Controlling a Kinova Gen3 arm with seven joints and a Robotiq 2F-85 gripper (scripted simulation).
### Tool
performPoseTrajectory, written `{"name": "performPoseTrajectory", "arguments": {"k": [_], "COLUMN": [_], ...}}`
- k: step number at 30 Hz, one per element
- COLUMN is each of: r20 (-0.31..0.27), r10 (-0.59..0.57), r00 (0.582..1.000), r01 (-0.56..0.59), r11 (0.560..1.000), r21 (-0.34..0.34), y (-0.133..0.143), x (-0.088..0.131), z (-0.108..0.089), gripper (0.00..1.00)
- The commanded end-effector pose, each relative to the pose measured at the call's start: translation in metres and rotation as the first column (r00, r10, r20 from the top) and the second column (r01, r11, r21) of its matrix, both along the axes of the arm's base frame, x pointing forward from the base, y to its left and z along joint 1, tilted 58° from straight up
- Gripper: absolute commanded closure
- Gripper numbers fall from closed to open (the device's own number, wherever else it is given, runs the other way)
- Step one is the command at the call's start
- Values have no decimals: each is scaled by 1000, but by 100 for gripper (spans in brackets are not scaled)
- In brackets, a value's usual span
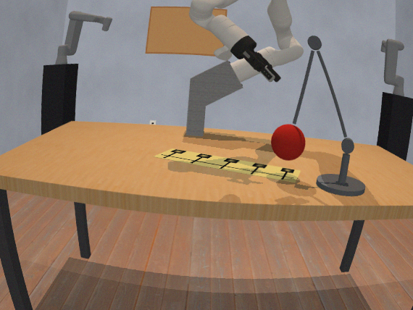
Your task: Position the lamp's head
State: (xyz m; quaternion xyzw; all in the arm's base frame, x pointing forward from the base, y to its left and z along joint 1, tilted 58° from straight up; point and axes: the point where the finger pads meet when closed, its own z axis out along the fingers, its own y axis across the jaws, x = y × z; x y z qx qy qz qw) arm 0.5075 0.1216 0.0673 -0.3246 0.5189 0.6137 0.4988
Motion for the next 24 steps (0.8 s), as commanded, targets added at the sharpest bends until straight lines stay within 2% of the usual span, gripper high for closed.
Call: {"name": "performPoseTrajectory", "arguments": {"k": [1,24], "r20": [6,-2], "r10": [0,-2], "r00": [1000,1000], "r01": [0,2], "r11": [1000,1000], "r21": [-2,0], "y": [11,54], "x": [3,7], "z": [5,15], "gripper": [0,0]}}
